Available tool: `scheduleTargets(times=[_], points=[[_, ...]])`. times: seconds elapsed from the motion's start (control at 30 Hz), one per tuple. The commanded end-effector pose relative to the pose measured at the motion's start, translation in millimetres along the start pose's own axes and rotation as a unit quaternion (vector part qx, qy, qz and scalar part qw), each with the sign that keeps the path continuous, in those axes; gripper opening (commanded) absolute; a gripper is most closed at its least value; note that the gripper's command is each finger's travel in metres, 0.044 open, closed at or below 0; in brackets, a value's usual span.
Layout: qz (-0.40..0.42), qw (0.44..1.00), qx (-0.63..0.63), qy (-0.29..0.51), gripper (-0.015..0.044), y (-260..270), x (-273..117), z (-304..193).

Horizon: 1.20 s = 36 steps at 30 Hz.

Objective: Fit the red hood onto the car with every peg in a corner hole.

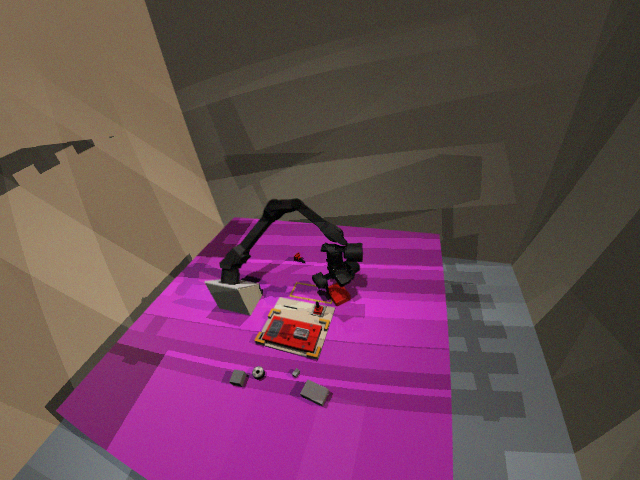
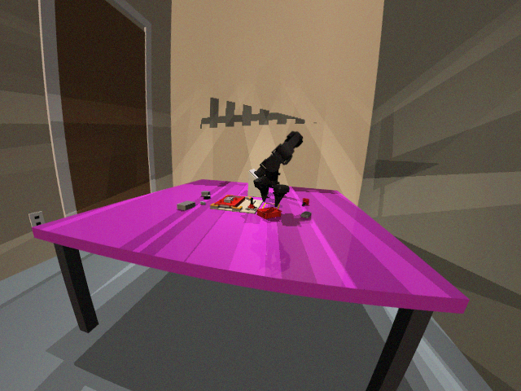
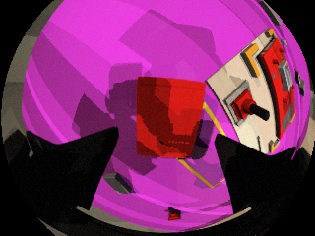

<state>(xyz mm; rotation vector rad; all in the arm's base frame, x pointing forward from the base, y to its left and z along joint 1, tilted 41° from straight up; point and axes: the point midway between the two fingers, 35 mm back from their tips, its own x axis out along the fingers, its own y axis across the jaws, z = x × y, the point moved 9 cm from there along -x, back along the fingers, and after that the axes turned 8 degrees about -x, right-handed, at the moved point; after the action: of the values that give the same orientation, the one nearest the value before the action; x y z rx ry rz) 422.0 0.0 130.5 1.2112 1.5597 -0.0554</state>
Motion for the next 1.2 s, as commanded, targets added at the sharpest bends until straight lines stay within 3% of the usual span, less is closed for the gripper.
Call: scheduleTargets(times=[0.0, 1.17], points=[[0.0, 1.0, 0.003, 0.001, 0.044, -1, 4, 0], [0.001, 1.0, 0.003, 0.002, 0.044, -1, 30, -1]])
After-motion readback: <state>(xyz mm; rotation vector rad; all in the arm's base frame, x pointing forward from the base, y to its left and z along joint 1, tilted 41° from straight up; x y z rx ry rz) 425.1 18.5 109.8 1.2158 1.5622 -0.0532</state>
